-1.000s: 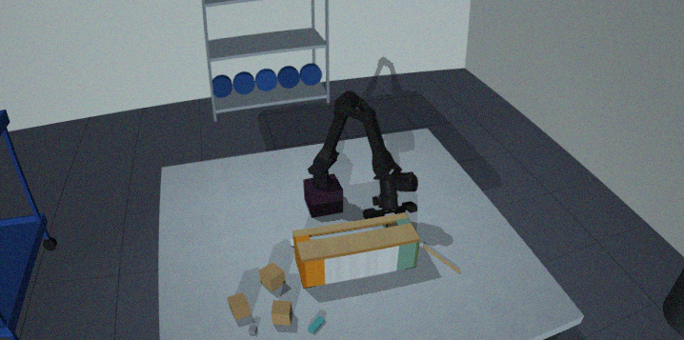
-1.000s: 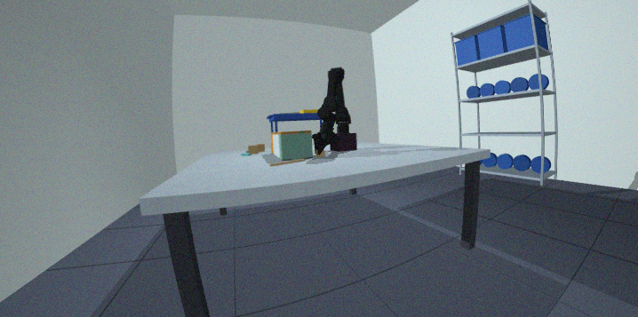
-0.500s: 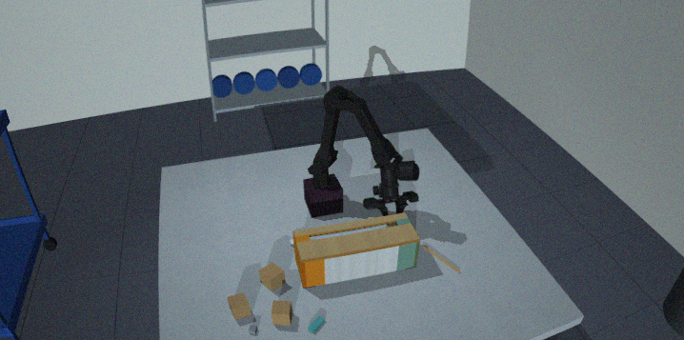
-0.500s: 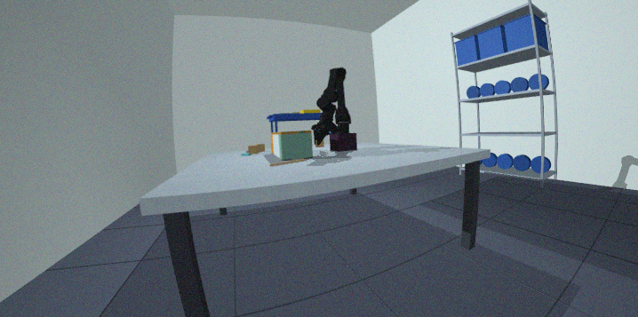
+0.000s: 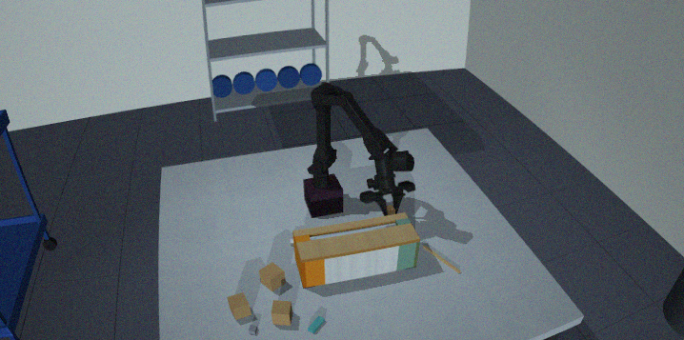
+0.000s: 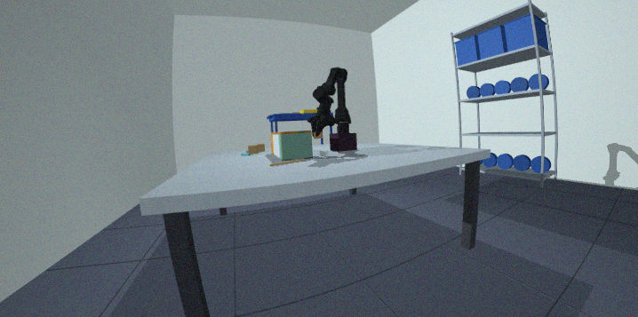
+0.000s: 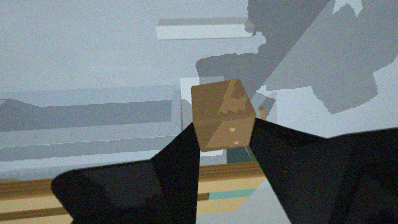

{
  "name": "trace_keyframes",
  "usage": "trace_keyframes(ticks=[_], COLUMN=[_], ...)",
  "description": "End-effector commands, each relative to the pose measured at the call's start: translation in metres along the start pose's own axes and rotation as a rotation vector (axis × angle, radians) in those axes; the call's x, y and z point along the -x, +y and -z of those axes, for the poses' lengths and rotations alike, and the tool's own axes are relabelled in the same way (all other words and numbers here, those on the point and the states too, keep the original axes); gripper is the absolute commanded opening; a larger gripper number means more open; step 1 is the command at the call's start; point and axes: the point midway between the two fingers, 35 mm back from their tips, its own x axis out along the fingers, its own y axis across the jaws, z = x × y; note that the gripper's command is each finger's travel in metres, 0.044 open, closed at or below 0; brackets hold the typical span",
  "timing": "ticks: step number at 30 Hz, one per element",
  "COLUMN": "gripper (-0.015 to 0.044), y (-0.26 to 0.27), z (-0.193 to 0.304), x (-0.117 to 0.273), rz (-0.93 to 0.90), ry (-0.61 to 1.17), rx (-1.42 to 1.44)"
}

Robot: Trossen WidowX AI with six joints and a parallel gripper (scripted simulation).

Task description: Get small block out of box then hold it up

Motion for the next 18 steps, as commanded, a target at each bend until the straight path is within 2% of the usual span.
trace_keyframes(ticks=[1, 18], gripper=[0.0000, 0.0000], y=[0.008, 0.041], z=[0.003, 0.011], x=[0.014, 0.067], rz=[0.034, 0.160], ry=[0.001, 0.068], rx=[0.064, 0.351])
